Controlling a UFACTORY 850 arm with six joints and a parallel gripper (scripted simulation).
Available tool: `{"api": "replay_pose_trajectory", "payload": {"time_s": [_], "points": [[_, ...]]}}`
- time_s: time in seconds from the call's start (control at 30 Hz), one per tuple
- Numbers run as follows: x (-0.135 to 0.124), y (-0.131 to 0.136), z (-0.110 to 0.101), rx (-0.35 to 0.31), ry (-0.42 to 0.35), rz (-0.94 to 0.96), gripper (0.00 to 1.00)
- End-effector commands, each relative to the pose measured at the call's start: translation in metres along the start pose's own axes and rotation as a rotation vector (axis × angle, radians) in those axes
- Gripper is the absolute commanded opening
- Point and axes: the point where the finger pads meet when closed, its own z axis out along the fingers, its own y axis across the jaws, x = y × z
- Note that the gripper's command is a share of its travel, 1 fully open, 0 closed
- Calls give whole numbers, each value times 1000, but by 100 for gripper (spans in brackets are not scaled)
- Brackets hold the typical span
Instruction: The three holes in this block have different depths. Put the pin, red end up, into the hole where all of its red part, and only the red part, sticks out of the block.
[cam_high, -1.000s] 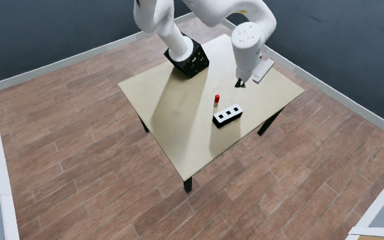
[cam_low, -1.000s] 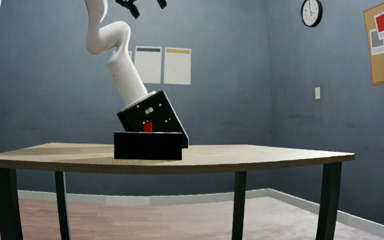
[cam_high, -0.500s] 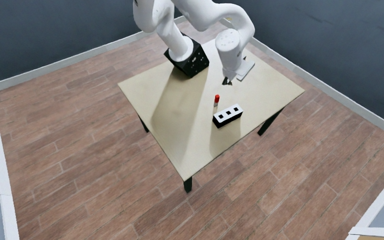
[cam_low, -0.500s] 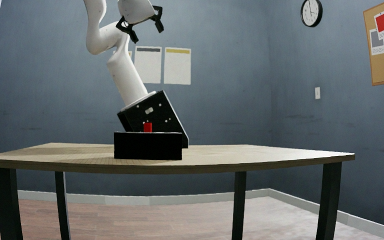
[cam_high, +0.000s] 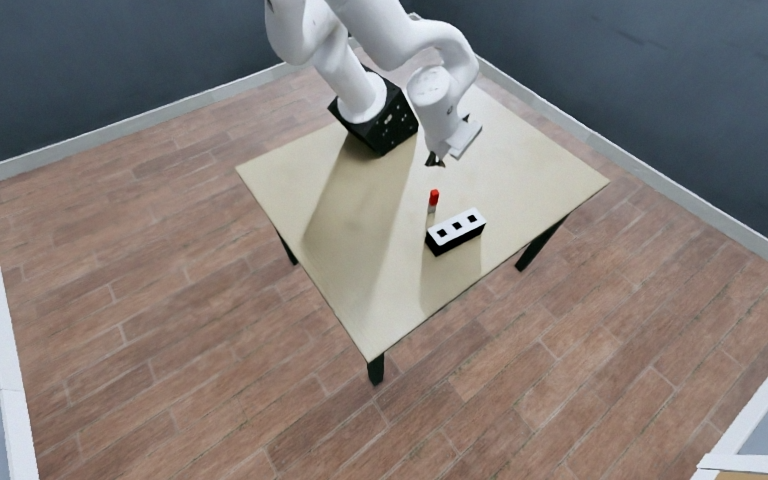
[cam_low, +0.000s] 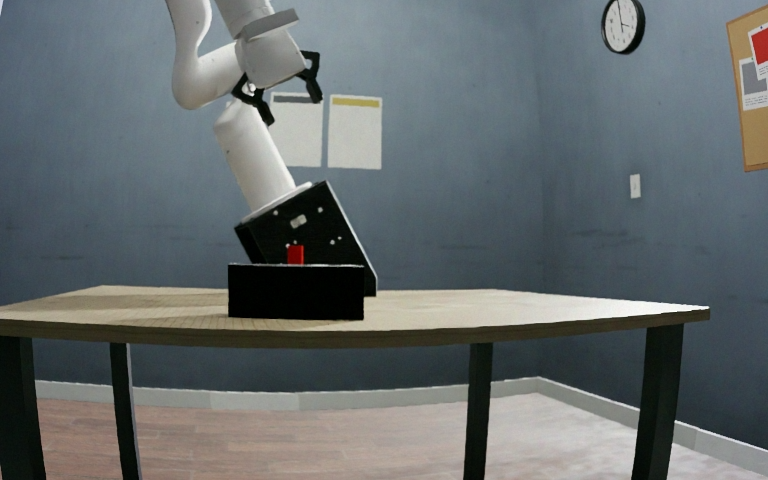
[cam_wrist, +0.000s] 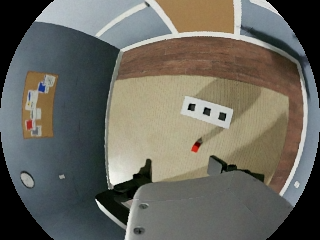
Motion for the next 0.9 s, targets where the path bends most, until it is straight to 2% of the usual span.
{"api": "replay_pose_trajectory", "payload": {"time_s": [0.0,0.23,0.27,0.37,0.5,0.8,0.83,0.87], "points": [[-1,0,1,0,1,0,100],[-1,0,1,0,1,0,100],[0,0,0,-92,-65,-256,100],[0,0,0,-102,-72,-286,100],[0,0,0,-162,-115,-451,100],[0,0,0,-165,-117,-458,100],[0,1,0,-246,-178,-699,100],[0,1,0,-248,-179,-704,100]]}}
